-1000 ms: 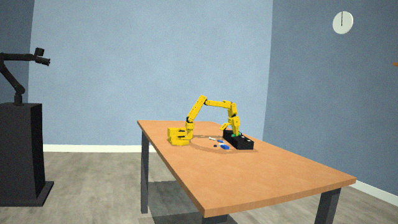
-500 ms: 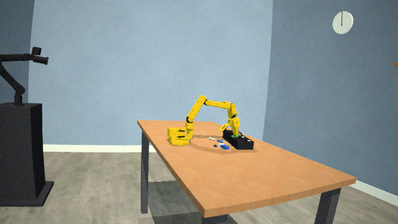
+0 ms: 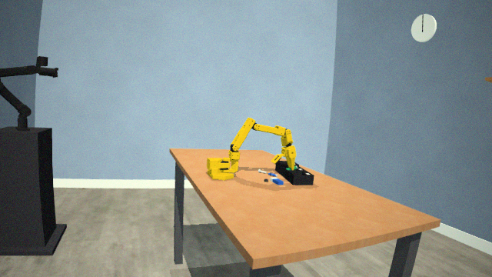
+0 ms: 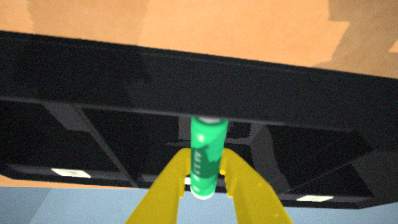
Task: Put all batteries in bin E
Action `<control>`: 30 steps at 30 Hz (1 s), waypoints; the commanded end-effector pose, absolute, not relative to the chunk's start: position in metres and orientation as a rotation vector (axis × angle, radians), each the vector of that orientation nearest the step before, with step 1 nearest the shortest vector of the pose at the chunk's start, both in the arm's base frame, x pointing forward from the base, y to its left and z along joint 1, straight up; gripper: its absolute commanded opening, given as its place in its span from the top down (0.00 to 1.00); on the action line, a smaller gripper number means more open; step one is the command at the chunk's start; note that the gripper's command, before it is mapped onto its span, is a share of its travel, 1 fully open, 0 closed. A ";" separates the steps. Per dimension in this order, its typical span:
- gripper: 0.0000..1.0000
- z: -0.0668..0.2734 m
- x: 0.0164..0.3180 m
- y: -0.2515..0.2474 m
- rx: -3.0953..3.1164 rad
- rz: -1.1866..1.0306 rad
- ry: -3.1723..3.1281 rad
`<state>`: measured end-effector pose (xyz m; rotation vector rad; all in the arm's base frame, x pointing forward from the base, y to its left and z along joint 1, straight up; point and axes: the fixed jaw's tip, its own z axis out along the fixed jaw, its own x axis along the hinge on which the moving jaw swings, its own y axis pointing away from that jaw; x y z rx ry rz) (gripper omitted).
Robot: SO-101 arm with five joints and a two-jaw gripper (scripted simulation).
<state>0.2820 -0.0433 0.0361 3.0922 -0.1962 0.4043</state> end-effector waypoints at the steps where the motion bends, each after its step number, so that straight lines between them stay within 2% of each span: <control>1: 1.00 0.052 0.290 -0.046 3.067 0.534 -0.192; 30: 0.99 0.045 0.290 -0.046 3.067 0.534 -0.191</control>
